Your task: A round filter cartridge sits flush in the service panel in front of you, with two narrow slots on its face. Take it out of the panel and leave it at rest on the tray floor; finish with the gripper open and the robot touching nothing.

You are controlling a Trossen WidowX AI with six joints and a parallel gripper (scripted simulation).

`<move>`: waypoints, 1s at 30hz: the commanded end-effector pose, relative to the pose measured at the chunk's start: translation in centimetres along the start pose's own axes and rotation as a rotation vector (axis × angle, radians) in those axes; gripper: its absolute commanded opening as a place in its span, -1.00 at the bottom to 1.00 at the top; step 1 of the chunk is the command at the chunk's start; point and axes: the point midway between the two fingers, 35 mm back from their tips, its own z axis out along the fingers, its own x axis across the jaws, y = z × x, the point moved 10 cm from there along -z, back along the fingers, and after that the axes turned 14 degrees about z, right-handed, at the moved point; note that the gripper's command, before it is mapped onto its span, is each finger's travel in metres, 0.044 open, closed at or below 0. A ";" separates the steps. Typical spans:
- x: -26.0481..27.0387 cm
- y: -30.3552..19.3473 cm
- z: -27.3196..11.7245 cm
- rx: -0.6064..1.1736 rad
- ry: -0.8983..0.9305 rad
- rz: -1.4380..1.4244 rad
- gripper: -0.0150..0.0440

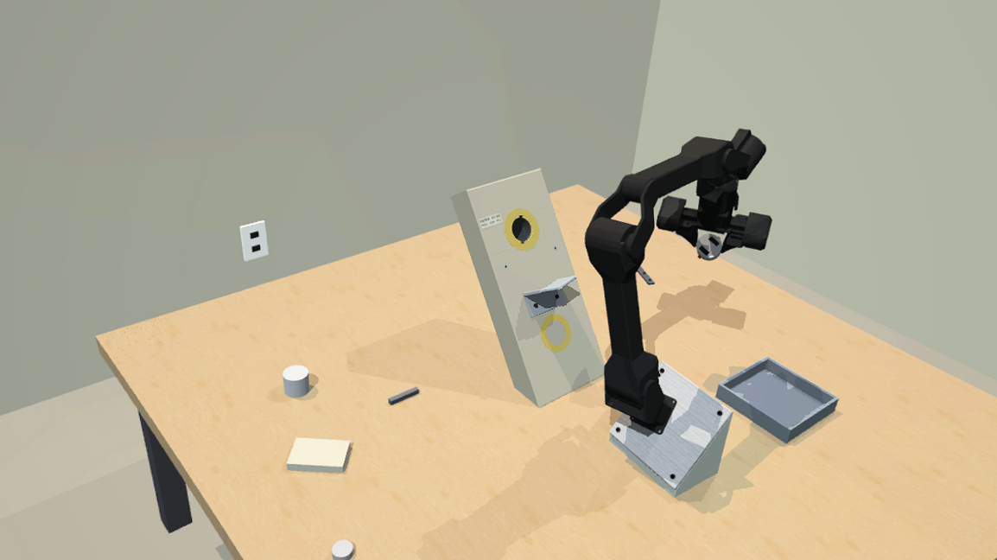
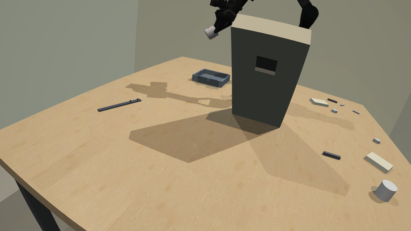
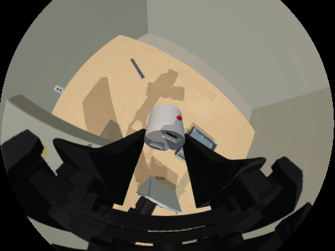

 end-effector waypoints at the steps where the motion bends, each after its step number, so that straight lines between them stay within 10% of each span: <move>1: -0.4 0.2 0.2 -0.016 -0.023 0.043 -0.49; 30: -13.9 -6.1 8.5 -0.086 -0.295 0.523 -0.49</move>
